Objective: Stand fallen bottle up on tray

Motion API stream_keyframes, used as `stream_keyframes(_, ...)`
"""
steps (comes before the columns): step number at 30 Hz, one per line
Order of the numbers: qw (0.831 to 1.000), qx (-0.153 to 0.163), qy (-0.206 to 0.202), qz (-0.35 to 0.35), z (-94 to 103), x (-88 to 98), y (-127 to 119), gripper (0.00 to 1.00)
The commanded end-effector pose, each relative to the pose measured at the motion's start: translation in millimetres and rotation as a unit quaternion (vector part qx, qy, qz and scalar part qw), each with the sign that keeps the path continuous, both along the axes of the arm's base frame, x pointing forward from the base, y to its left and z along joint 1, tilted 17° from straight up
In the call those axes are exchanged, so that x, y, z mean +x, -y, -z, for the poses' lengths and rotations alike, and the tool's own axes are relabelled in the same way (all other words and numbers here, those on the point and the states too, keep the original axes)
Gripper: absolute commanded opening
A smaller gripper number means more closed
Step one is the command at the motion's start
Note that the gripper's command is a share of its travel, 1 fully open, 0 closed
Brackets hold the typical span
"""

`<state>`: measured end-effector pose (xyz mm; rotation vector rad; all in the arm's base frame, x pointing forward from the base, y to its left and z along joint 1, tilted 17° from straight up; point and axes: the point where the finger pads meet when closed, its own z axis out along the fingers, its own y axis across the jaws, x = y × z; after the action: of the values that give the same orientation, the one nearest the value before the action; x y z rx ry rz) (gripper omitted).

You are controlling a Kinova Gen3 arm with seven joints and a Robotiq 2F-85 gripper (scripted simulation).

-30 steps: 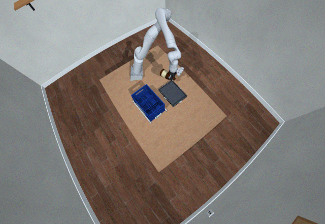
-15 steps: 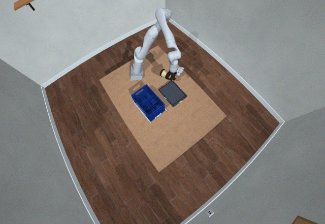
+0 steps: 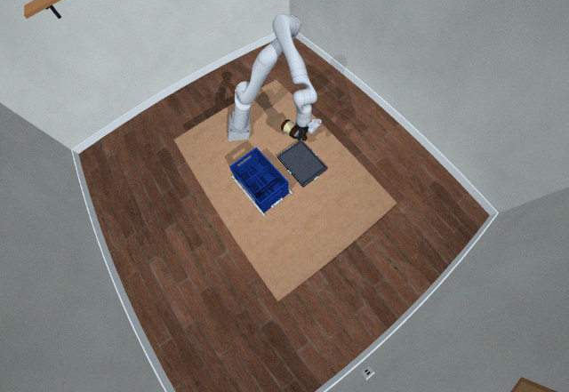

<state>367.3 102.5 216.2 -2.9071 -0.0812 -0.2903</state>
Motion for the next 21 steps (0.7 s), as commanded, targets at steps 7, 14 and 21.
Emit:
stream_keyframes(7, 0.998, 0.009, -0.012, 0.054, 0.2, 0.1, -0.2, 0.00)
stream_keyframes(14, 0.997, 0.012, -0.016, 0.068, 0.1, 0.1, -0.2, 0.00)
stream_keyframes(21, 0.997, 0.012, -0.016, 0.069, 0.1, 0.1, -0.2, 0.00)
